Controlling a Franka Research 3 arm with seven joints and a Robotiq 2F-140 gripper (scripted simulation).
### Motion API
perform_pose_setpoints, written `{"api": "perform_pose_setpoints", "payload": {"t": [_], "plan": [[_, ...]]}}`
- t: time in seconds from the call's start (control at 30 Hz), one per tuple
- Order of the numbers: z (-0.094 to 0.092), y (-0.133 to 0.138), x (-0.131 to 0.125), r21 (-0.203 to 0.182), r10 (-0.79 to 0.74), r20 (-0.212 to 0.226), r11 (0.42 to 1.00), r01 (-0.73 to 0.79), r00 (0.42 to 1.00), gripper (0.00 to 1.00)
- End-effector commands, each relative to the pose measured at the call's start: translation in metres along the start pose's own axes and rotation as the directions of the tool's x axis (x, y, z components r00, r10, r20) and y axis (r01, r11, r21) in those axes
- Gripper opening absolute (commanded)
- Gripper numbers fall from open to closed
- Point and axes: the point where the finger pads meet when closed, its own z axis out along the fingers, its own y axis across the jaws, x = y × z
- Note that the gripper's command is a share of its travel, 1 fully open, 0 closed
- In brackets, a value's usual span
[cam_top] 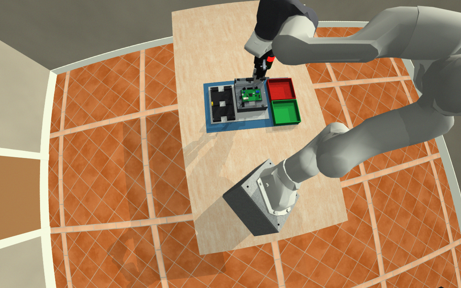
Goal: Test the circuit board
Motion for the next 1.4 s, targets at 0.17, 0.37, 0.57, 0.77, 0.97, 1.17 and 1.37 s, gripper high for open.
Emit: {"api": "perform_pose_setpoints", "payload": {"t": [0.17, 0.37, 0.57, 0.77, 0.97, 1.17, 1.37], "plan": [[0.0020, 0.0002, 0.0002, -0.007, -0.003, -0.002, 1.000, 0.003, 1.000, 0.16], [0.0029, -0.0005, 0.0002, -0.007, -0.003, -0.002, 1.000, 0.003, 1.000, 0.16], [0.0029, -0.0005, 0.0002, -0.007, -0.003, -0.002, 1.000, 0.003, 1.000, 0.16], [0.0029, -0.0005, 0.0002, -0.007, -0.003, -0.002, 1.000, 0.003, 1.000, 0.16], [0.0029, -0.0005, 0.0002, -0.007, -0.003, -0.002, 1.000, 0.003, 1.000, 0.16], [0.0030, -0.0007, 0.0002, -0.007, -0.003, -0.002, 1.000, 0.003, 1.000, 0.16], [0.0040, -0.0018, -0.0002, -0.007, -0.003, -0.002, 1.000, 0.003, 1.000, 0.16]]}}
